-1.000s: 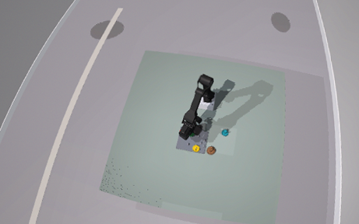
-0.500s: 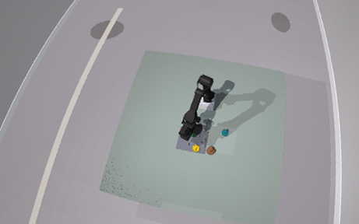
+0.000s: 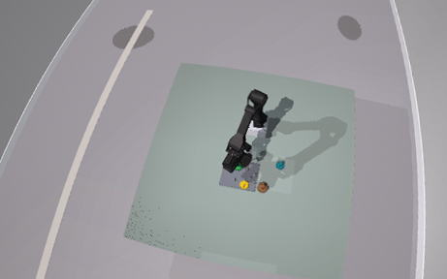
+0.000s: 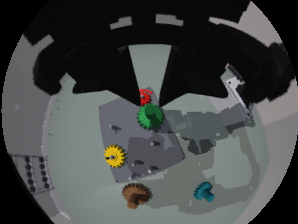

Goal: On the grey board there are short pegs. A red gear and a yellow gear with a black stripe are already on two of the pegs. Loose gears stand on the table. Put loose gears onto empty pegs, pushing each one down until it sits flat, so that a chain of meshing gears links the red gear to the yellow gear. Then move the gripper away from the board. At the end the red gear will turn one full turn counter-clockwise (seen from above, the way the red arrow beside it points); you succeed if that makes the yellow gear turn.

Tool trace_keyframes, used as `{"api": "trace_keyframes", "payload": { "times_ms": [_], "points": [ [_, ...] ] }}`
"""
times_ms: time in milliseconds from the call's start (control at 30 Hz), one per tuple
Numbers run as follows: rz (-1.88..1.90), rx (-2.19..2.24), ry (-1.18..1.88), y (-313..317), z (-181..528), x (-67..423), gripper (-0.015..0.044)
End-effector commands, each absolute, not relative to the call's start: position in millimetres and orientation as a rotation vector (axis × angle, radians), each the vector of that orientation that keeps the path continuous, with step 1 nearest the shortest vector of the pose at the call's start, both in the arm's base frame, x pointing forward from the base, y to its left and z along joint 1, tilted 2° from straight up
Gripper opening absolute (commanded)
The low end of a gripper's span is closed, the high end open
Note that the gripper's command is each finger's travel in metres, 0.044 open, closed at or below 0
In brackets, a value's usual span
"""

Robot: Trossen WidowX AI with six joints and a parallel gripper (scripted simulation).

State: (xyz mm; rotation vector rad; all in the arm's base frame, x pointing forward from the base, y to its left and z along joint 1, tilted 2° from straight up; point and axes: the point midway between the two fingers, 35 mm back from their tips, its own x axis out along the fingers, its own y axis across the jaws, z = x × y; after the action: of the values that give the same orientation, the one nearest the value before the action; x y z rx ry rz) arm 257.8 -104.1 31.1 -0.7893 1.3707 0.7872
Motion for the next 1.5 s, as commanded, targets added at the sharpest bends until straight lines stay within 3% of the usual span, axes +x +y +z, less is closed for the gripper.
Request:
{"api": "trace_keyframes", "payload": {
  "times_ms": [0,167,400,667,1467],
  "points": [
    [0.773,-0.779,1.374,-104.5,45.7,257.2,0.0140],
    [0.697,-0.703,1.394,-84.9,39.6,283.8,0.0271],
    [0.424,-0.399,1.465,-6.7,44.2,344.8,0.0440],
    [0.153,-0.106,1.507,51.3,49.8,380.8,0.0440],
    [0.151,-0.104,1.508,53.9,22.8,381.3,0.0440]
  ]
}}
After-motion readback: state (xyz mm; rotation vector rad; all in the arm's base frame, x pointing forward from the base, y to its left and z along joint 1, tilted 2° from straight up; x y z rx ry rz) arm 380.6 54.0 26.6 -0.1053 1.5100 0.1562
